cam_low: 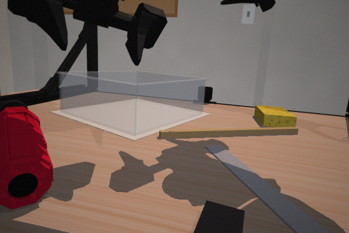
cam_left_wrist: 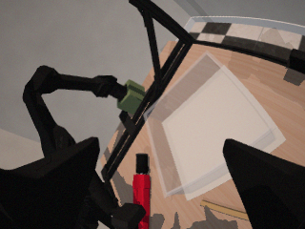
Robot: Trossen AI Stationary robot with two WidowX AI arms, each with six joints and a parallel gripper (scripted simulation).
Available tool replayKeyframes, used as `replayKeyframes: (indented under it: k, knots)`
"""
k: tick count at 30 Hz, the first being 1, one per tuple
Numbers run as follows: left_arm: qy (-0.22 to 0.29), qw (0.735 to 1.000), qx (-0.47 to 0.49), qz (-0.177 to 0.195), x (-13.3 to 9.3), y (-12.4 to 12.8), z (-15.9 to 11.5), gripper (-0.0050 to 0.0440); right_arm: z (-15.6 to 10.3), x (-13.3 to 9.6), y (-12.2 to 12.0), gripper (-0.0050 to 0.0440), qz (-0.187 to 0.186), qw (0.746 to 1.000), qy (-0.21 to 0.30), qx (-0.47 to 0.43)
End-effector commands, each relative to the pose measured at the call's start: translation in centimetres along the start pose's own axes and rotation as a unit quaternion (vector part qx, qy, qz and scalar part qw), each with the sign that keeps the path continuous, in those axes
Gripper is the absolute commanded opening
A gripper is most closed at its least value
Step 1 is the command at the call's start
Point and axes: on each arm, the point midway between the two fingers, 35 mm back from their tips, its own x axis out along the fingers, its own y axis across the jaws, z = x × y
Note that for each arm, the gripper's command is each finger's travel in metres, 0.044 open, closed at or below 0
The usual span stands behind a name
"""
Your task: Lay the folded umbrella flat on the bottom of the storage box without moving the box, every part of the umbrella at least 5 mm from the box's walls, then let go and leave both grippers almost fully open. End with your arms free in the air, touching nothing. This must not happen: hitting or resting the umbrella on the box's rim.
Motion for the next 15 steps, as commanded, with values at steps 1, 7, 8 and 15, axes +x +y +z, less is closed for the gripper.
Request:
replayKeyframes:
  k: [1, 7, 8, 15]
  knots:
    - [-0.001, 0.997, -0.078, -0.011, -1.8, -0.3, -0.8, 0.04, -1.0, 0.8, -1.2, 0.04, 0.009, 0.999, 0.053, -0.011]
    - [-0.002, 0.976, -0.217, -0.023, -4.9, -0.2, -2.2, 0.04, -3.8, 1.3, -3.6, 0.04, 0.025, 0.987, 0.16, -0.021]
    - [-0.001, 0.971, -0.238, -0.025, -5.4, -0.2, -2.4, 0.04, -4.3, 1.2, -3.9, 0.04, 0.029, 0.984, 0.177, -0.022]
    - [0.003, 0.925, -0.379, -0.038, -8.5, -0.5, -4.2, 0.04, -7.4, 0.2, -6.5, 0.04, 0.052, 0.953, 0.298, -0.013]
